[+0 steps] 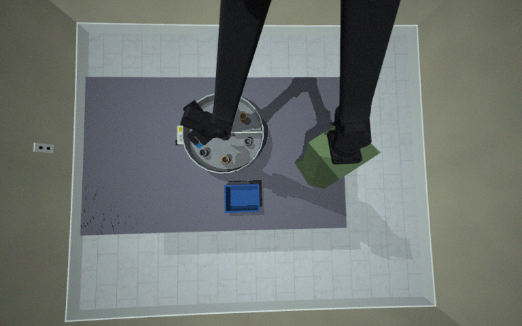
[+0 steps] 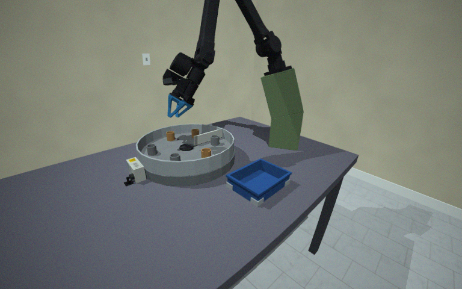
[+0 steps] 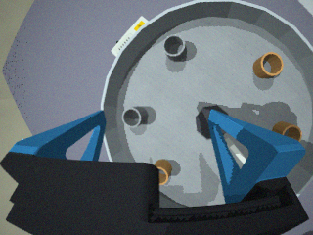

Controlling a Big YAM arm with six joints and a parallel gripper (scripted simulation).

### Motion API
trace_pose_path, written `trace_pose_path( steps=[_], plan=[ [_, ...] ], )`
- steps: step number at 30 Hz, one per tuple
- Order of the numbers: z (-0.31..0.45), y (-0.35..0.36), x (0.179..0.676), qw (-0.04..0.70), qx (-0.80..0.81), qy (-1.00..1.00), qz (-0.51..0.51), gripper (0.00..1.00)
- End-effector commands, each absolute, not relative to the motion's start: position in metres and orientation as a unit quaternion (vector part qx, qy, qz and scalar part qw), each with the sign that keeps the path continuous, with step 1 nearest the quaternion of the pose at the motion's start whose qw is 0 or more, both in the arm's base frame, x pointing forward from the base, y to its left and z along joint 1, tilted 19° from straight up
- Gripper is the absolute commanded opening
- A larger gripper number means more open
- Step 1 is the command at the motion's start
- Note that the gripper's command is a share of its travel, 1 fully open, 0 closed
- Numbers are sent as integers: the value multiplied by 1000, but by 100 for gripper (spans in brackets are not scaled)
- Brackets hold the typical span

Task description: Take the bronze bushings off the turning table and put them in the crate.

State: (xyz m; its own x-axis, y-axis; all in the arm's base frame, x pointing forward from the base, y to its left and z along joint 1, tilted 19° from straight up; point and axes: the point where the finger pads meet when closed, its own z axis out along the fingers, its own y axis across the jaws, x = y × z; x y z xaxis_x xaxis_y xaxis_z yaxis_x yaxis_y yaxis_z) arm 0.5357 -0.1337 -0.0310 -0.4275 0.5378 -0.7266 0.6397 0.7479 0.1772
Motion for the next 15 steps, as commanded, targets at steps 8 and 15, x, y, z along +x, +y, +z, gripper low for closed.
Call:
trace_pose_path(
  steps=[8,15],
  plan=[
    [-41,-126,390,197,391,895,-88,100],
    [-41,-120,348,140,398,902,-95,100]
  ],
)
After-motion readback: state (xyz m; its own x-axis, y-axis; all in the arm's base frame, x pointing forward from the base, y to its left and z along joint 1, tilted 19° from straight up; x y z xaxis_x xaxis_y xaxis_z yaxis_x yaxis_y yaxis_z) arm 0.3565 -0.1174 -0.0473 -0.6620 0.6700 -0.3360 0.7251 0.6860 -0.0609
